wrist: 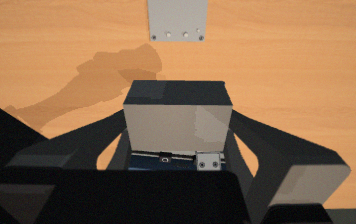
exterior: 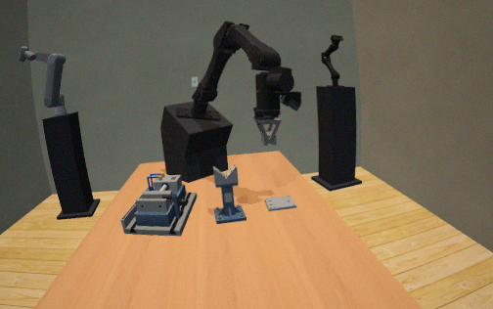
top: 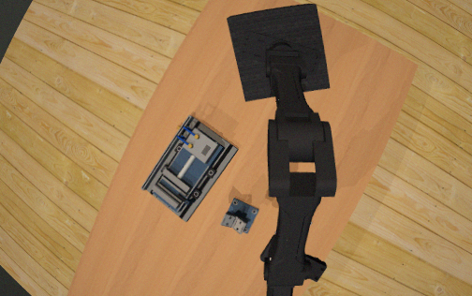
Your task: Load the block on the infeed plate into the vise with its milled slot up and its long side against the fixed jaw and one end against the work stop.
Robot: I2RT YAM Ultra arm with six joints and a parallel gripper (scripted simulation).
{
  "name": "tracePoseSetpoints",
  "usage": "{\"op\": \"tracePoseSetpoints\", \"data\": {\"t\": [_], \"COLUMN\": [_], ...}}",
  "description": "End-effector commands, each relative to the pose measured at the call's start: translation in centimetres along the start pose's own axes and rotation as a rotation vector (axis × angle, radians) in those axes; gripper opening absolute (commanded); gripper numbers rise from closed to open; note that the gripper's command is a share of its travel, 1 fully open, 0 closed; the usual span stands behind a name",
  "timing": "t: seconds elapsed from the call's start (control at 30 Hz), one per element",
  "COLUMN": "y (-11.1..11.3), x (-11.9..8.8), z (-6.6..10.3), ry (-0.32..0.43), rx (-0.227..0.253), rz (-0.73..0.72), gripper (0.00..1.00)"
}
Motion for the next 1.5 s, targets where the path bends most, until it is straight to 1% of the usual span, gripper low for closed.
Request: {"op": "tracePoseSetpoints", "data": {"t": [0.0,0.1,0.17,0.33,0.4,0.47,0.57,0.6,0.67,0.73,0.77,0.83,0.93,1.07,1.2,1.3,1.4,1.47], "y": [-1.6,-2.0,-2.0,-1.7,-2.0,-2.4,-2.1,-2.2,-2.9,-2.9,-2.9,-2.7,-3.4,-3.4,-3.8,-4.0,-3.7,-3.7], "x": [-0.3,-1.1,-1.1,-3.0,-3.6,-4.3,-5.6,-5.9,-6.3,-6.3,-6.7,-7.5,-8.4,-9.9,-10.8,-11.1,-12.0,-12.4], "z": [2.5,2.4,2.4,1.5,1.7,1.3,0.4,0.6,1.5,1.5,1.6,1.2,1.4,0.7,1.6,1.6,1.0,1.1], "ry": [-0.042,-0.042,-0.042,-0.028,-0.028,-0.026,-0.017,-0.018,-0.025,-0.025,-0.025,-0.022,-0.024,-0.021,-0.025,-0.025,-0.023,-0.024], "rx": [-0.066,-0.068,-0.068,-0.039,-0.04,-0.038,-0.008,-0.01,-0.039,-0.039,-0.041,-0.029,-0.038,-0.022,-0.045,-0.048,-0.029,-0.028], "rz": [0.018,0.023,0.023,0.028,0.031,0.035,0.034,0.036,0.045,0.045,0.047,0.048,0.055,0.056,0.067,0.069,0.067,0.068], "gripper": [0.0,0.0,0.0,0.0,0.0,0.0,0.0,0.0,0.0,0.0,0.0,0.0,0.0,0.0,0.0,0.0,0.0,0.0]}}
Point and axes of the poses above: the point where the finger pads meet when closed, its own z axis back along the fingers, its own y axis across the jaws, x = y × z, the point moved 4 cm from there along z, back along the fingers, and after that the axes turned 2 degrees about z, right-handed, at the moved point
